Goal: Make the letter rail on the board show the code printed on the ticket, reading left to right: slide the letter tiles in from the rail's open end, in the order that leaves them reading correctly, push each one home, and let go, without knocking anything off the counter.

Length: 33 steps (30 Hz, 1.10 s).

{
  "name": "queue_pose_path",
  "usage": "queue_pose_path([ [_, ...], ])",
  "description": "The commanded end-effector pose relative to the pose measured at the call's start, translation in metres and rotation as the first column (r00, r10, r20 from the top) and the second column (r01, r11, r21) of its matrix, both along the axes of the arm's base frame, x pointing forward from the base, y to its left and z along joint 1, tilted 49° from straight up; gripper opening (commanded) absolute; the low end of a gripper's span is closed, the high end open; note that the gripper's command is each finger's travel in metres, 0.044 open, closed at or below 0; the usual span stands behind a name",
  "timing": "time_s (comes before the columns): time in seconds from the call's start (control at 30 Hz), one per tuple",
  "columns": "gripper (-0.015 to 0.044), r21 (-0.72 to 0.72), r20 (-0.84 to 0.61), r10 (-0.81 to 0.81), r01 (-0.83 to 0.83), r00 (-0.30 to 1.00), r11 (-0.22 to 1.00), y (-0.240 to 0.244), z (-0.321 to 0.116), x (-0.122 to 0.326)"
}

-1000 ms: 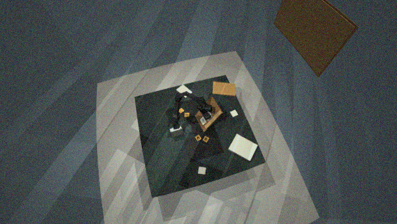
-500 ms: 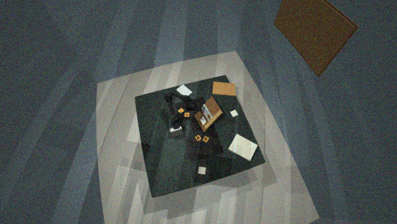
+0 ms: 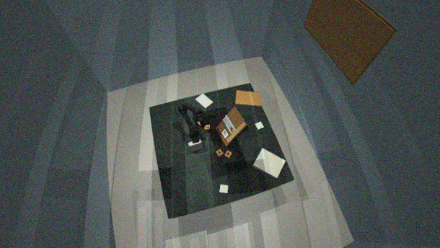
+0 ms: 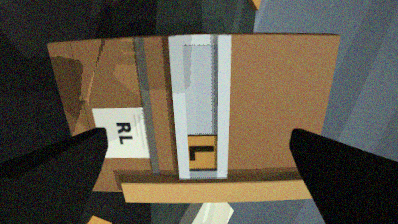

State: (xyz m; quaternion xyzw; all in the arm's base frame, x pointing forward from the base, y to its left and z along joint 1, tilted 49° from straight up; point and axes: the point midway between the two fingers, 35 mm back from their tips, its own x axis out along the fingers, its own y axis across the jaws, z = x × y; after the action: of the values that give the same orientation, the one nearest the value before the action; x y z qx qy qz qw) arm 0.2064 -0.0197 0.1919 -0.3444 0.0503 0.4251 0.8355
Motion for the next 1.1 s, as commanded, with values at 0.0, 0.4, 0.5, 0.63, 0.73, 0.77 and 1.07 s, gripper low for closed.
queue_pose_path([
  [0.0, 0.0440, -0.013, 0.028, 0.001, -0.001, 1.000, 1.000, 0.001, 0.001, -0.002],
  [0.4, 0.0340, 0.024, -0.074, 0.015, -0.013, 0.997, 1.000, -0.010, -0.012, 0.012],
  [0.5, 0.0340, 0.064, -0.196, 0.033, -0.021, 0.980, 0.998, -0.022, -0.032, 0.028],
  [0.63, 0.0340, 0.104, -0.352, 0.059, -0.023, 0.934, 0.994, -0.036, -0.064, 0.049],
  [0.73, 0.0340, 0.125, -0.458, 0.079, -0.024, 0.886, 0.992, -0.044, -0.091, 0.066],
  [0.77, 0.0340, 0.130, -0.492, 0.085, -0.023, 0.867, 0.991, -0.046, -0.101, 0.071],
  [1.07, 0.0340, 0.141, -0.759, 0.115, -0.011, 0.641, 0.990, -0.051, -0.210, 0.105],
])
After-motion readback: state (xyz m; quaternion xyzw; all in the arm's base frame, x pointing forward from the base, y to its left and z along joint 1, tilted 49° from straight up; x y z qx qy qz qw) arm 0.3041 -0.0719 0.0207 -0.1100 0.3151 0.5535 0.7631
